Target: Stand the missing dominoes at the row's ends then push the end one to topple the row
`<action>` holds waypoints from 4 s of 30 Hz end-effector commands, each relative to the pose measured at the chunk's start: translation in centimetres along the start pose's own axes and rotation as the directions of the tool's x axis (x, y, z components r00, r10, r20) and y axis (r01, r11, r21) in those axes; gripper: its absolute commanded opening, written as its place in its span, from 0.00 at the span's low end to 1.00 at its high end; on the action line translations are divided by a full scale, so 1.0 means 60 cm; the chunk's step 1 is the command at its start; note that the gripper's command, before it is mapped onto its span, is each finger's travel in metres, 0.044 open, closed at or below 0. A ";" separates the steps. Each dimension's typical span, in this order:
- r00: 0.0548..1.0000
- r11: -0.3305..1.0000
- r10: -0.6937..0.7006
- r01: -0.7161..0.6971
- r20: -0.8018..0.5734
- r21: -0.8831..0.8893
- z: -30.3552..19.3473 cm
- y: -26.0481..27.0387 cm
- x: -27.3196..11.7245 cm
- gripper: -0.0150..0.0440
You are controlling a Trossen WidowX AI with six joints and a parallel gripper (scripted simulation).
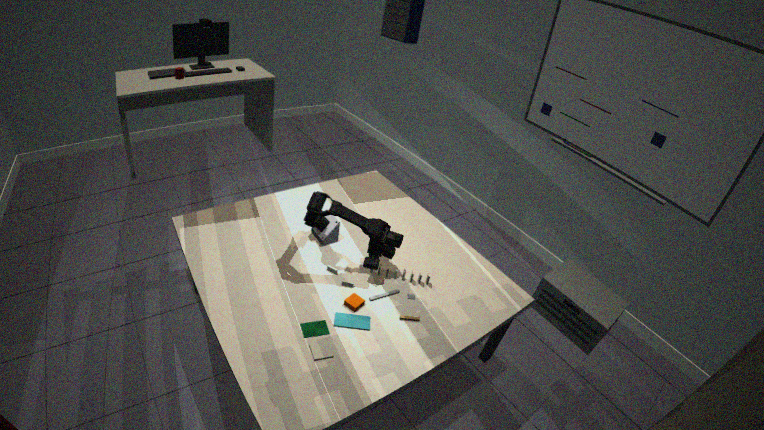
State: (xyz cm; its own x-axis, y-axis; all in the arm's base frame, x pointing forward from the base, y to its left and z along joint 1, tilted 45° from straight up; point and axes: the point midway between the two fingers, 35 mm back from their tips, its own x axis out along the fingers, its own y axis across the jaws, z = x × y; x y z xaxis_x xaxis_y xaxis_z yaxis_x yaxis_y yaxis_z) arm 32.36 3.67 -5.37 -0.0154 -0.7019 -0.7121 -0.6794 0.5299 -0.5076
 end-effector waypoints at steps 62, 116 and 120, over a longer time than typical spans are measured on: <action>1.000 1.000 -0.010 0.010 -0.007 -0.017 -0.103 -0.198 0.015 1.00; 1.000 1.000 -0.007 0.006 -0.005 -0.019 -0.108 -0.180 -0.152 0.29; 1.000 1.000 -0.006 0.006 -0.004 -0.010 -0.110 -0.183 -0.152 0.29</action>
State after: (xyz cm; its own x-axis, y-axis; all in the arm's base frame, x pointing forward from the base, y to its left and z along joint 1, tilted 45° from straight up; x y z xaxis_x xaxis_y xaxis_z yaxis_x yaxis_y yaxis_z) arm 35.26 1.36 9.77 0.0038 -0.7087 -0.7055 -0.6979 0.5034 -0.5094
